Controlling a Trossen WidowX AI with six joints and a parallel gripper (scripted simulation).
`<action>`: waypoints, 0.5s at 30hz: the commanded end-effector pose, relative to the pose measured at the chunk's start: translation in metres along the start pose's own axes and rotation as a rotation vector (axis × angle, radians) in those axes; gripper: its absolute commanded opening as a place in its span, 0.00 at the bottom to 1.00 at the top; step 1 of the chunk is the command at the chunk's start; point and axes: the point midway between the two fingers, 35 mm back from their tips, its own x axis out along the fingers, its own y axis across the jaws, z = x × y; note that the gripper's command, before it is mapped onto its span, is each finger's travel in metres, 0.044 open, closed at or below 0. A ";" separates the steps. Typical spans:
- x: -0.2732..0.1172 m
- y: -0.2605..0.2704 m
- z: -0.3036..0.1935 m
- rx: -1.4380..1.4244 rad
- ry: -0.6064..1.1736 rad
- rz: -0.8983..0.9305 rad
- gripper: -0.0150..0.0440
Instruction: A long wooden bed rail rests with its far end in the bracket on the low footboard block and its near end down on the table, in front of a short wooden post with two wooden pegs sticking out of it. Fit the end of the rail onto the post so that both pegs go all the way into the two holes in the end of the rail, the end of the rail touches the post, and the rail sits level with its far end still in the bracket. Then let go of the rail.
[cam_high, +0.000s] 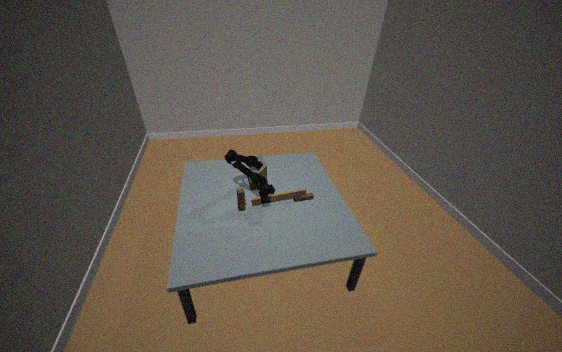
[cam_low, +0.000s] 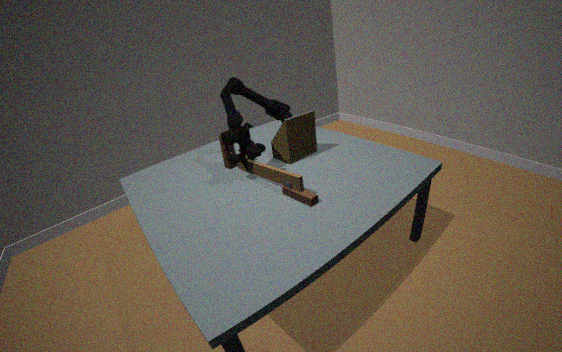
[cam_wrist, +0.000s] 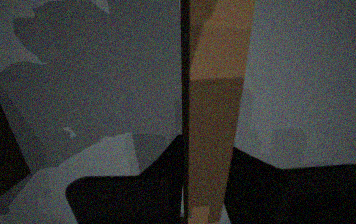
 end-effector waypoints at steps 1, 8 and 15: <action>-0.004 -0.002 0.001 0.000 -0.005 -0.008 0.25; -0.008 -0.003 0.001 0.000 -0.005 -0.008 0.25; -0.011 -0.003 0.001 0.000 -0.005 -0.008 0.25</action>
